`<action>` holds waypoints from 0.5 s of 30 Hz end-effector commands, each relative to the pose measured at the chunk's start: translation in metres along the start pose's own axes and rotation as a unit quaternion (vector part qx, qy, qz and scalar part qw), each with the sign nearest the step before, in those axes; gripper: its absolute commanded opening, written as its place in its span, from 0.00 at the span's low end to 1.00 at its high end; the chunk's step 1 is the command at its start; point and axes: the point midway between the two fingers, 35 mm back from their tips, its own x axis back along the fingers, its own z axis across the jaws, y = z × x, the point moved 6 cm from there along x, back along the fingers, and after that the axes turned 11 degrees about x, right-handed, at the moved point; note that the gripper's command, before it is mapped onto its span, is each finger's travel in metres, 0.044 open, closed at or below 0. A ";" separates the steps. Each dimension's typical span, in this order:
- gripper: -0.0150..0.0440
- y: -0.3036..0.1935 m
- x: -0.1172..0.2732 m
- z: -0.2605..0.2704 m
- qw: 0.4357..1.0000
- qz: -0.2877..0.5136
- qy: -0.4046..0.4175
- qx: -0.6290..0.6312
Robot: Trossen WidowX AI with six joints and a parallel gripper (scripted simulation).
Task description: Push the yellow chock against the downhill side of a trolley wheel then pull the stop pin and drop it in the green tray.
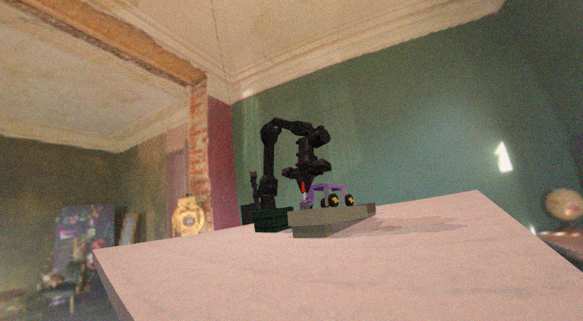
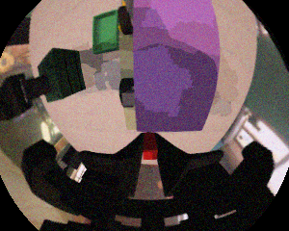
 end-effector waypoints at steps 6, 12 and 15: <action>0.25 -0.001 0.007 0.001 1.000 0.002 -0.004 -0.002; 0.25 -0.001 0.009 0.001 1.000 0.002 -0.004 -0.002; 0.25 -0.001 0.010 0.001 1.000 0.002 -0.004 -0.002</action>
